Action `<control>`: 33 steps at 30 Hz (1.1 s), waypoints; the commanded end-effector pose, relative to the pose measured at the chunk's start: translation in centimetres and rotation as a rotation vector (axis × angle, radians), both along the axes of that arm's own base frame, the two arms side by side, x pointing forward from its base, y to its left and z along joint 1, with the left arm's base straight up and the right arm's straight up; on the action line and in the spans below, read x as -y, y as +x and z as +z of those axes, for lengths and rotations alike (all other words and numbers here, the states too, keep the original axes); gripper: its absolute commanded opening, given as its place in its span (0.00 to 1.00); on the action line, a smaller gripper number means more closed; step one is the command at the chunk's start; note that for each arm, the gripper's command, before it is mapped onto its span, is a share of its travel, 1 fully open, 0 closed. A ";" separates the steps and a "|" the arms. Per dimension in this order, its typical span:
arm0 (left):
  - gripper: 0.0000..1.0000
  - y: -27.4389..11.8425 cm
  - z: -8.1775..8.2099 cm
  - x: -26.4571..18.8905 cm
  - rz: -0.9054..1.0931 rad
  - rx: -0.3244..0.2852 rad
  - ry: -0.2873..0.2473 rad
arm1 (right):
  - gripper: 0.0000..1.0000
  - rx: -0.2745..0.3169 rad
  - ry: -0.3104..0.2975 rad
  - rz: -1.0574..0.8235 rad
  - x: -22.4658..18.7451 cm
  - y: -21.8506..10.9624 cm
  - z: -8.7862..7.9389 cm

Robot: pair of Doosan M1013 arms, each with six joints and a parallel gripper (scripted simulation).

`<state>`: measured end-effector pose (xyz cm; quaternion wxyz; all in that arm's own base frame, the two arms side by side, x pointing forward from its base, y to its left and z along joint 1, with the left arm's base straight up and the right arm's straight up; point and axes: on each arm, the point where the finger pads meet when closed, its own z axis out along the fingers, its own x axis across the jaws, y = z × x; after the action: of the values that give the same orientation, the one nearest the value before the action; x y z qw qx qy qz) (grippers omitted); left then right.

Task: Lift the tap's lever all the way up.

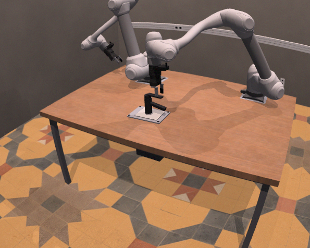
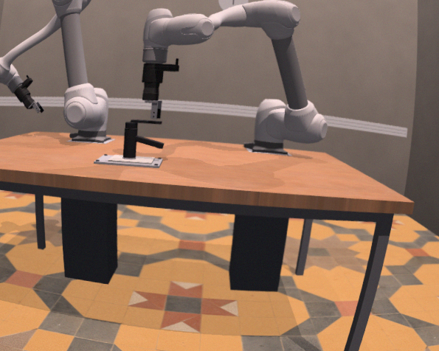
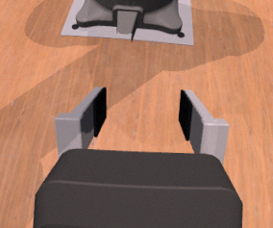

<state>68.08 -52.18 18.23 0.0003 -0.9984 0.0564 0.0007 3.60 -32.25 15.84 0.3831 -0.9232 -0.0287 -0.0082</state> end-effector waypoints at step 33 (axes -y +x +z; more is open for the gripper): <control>1.00 0.0 -0.8 0.0 0.000 0.001 -0.001 | 1.00 0.000 -0.001 0.000 0.0 0.0 0.0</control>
<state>68.08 -52.18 17.48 0.0003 -0.9984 0.0564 0.0008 3.60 -32.25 15.84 0.3831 -0.9232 -0.0287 -0.0082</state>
